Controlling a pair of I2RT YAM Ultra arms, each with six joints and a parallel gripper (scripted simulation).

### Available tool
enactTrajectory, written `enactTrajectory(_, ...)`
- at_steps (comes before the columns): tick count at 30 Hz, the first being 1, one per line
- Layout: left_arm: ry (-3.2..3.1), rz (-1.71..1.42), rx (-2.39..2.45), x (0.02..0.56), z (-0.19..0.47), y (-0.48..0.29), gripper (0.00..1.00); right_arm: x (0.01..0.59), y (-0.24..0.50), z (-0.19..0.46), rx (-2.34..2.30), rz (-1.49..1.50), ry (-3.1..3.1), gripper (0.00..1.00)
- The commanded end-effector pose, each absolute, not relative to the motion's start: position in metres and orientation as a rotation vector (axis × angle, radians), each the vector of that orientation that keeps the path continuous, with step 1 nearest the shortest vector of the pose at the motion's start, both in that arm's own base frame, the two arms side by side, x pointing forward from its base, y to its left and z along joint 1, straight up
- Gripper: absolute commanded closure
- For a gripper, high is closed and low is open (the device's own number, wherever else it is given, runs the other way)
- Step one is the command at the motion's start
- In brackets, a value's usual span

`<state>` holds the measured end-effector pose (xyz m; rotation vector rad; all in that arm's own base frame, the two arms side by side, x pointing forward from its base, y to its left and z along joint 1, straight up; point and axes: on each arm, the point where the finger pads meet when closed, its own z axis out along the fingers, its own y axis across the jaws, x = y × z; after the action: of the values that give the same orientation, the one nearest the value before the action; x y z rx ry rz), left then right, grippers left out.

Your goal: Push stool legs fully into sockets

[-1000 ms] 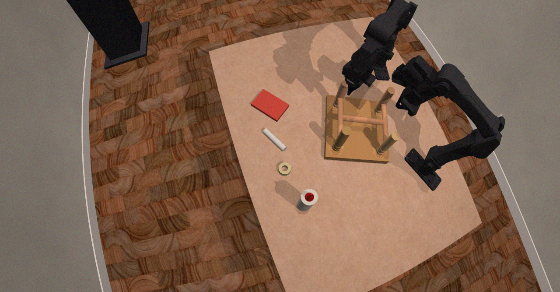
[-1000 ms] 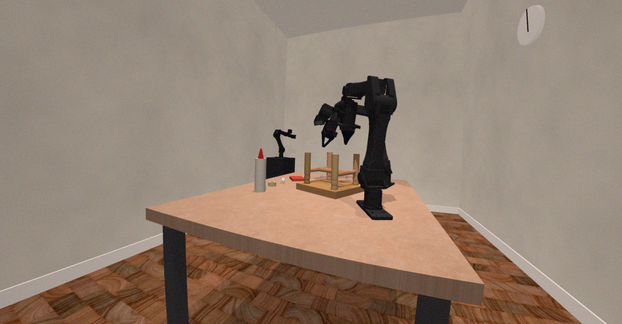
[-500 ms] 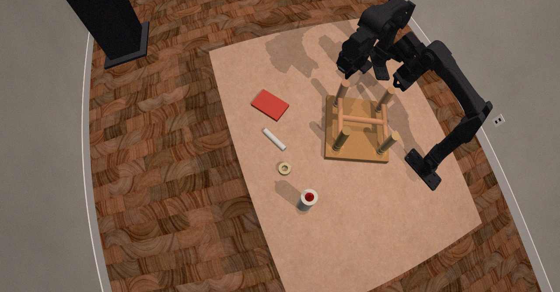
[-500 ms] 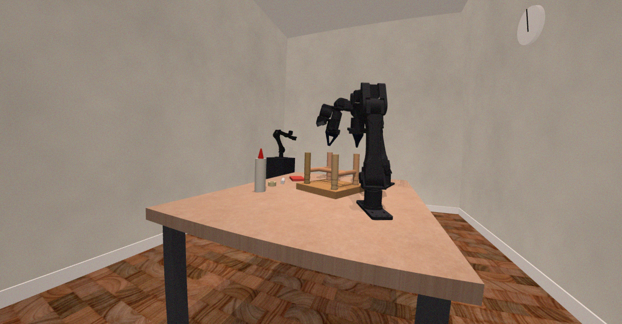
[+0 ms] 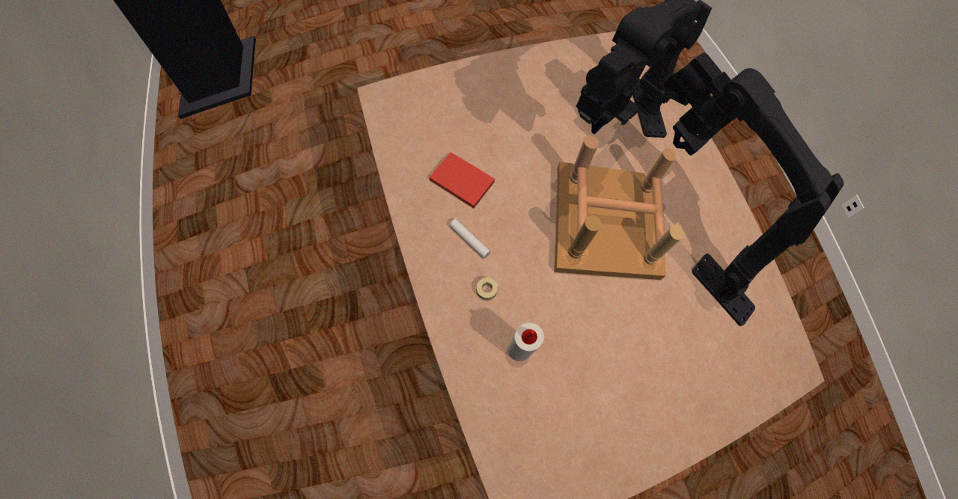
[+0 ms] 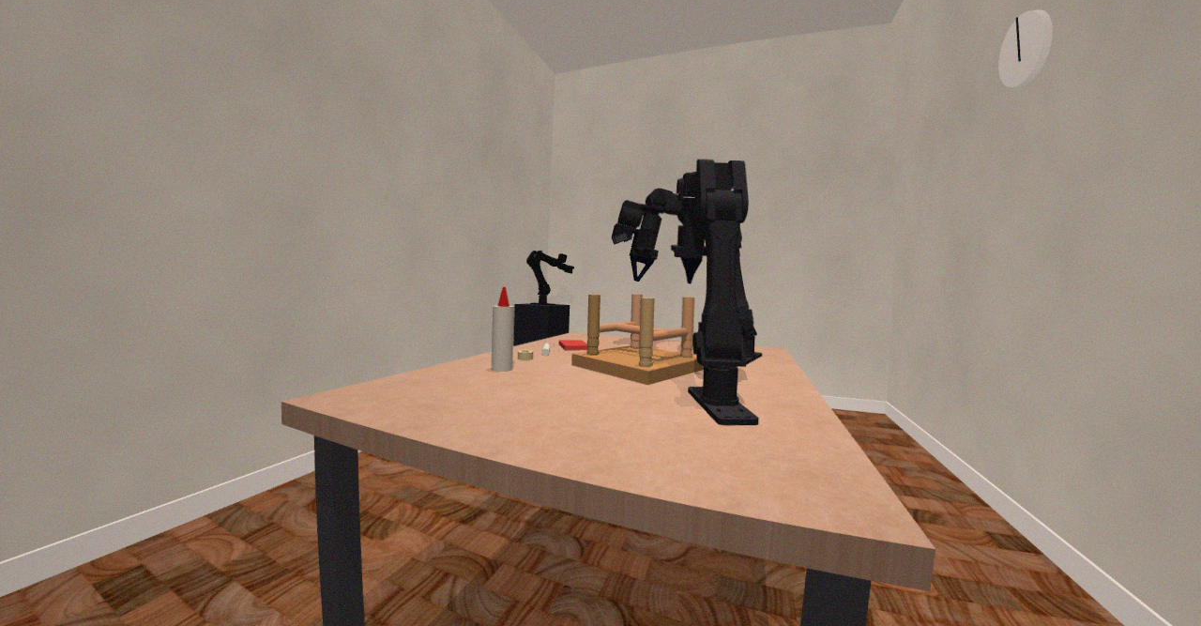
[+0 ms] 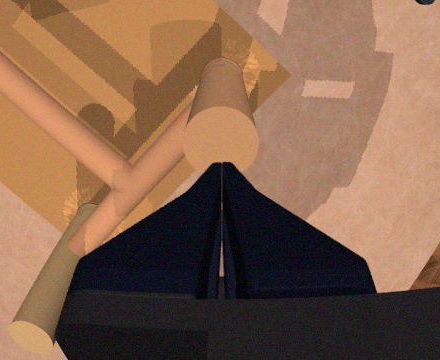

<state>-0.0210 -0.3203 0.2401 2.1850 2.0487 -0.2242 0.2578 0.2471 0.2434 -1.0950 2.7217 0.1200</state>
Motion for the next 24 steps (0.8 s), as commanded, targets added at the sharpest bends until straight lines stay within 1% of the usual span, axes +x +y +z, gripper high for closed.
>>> enactTrajectory(1,2.056,-0.233,2.163,-0.016,0.24,-0.32,1.0,0.255,0.25,0.262,-1.086,0.153,2.675,1.0)
enactTrajectory(4,2.026,-0.238,2.196,-0.025,0.24,-0.32,1.0,0.255,0.25,0.262,-1.086,0.153,2.675,1.0)
enactTrajectory(8,2.022,-0.259,2.167,-0.021,0.25,-0.32,1.0,0.256,0.256,0.249,-1.11,0.141,2.706,1.0)
enactTrajectory(10,2.029,-0.247,2.175,-0.021,0.246,-0.322,1.0,0.256,0.251,0.258,-1.09,0.147,2.687,1.0)
enactTrajectory(14,2.038,-0.226,2.183,-0.02,0.243,-0.319,1.0,0.251,0.248,0.238,-1.119,0.111,2.743,1.0)
enactTrajectory(16,2.037,-0.226,2.183,-0.02,0.243,-0.319,1.0,0.249,0.246,0.245,-1.112,0.121,2.726,1.0)
enactTrajectory(19,2.042,-0.215,2.187,-0.019,0.241,-0.317,1.0,0.246,0.244,0.237,-1.125,0.108,2.749,1.0)
enactTrajectory(20,2.039,-0.23,2.179,-0.02,0.242,-0.321,1.0,0.256,0.248,0.252,-1.091,0.134,2.704,1.0)
enactTrajectory(22,2.041,-0.224,2.179,-0.019,0.241,-0.32,1.0,0.251,0.25,0.266,-1.092,0.159,2.662,1.0)
enactTrajectory(24,2.041,-0.224,2.179,-0.019,0.241,-0.32,1.0,0.252,0.251,0.262,-1.095,0.154,2.67,1.0)
